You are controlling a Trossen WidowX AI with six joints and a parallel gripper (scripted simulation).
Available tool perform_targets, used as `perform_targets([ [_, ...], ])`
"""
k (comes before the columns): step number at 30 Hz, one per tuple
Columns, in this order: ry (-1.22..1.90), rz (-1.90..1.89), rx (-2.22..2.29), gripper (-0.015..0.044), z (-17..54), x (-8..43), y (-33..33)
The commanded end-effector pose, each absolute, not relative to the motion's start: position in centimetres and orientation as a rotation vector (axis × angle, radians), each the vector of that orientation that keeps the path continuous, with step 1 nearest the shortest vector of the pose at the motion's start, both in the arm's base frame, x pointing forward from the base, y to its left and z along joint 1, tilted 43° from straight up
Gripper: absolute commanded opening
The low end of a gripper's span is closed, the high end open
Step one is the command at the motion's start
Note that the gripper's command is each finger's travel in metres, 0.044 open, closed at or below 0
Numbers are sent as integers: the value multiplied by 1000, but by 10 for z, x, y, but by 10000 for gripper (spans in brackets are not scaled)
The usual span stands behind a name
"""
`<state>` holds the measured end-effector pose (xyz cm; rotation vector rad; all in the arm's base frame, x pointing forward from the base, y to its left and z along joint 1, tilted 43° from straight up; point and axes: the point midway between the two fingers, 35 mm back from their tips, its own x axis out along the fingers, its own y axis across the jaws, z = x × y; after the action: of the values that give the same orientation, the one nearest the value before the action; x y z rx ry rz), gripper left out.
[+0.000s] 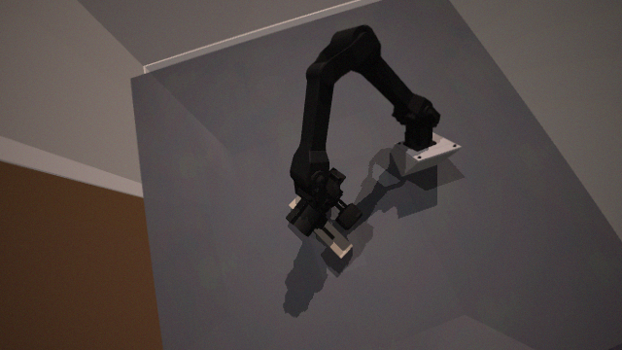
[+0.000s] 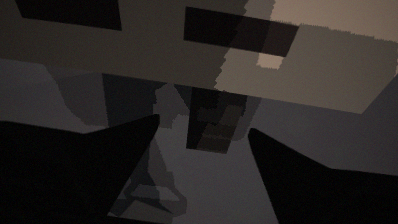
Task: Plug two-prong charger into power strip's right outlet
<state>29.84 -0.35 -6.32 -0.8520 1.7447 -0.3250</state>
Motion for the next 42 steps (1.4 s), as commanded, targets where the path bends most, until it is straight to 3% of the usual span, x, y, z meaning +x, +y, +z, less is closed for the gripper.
perform_targets([
  [1, 1734, -325, -850, 440, -59, 296, -4],
  [42, 1736, -317, -858, 440, -52, 259, -14],
])
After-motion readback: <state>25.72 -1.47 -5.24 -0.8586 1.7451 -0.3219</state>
